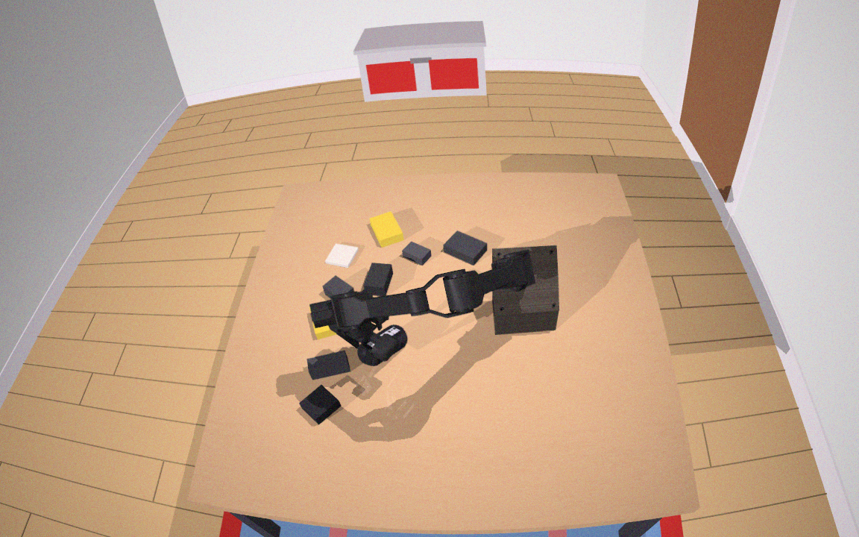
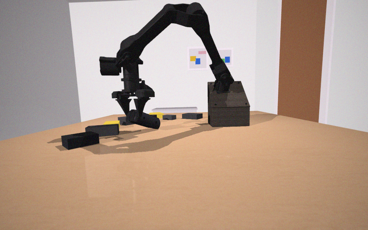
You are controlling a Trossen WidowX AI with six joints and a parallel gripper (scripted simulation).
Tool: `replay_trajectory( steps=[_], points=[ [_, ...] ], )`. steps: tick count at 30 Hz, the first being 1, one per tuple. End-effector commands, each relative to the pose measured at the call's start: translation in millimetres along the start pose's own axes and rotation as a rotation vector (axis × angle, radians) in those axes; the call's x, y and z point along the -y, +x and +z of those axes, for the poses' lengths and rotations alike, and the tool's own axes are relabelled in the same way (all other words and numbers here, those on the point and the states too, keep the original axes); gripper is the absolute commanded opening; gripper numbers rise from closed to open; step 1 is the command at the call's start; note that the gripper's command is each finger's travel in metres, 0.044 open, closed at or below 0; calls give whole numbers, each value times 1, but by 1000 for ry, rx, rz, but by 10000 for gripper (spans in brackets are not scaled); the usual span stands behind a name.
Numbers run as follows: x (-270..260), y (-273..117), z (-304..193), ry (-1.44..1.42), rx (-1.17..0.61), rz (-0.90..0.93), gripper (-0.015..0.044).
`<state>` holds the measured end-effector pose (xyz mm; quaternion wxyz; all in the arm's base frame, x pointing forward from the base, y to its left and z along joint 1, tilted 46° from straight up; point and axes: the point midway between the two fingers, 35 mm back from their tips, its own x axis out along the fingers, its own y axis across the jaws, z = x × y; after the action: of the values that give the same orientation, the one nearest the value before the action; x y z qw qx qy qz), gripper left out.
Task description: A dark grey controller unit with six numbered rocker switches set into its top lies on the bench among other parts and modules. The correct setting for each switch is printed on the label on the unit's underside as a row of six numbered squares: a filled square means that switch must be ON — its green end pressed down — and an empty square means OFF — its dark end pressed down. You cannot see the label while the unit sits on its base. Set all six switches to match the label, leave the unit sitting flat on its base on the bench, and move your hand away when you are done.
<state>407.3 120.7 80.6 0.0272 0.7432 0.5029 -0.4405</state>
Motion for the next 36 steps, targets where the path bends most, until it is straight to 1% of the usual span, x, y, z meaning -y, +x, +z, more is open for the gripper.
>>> replay_trajectory(
  steps=[1,36],
  points=[
    [-1,-3,6,9,5,2,336],
    [-1,-24,26,9,6,3,336]
  ],
)
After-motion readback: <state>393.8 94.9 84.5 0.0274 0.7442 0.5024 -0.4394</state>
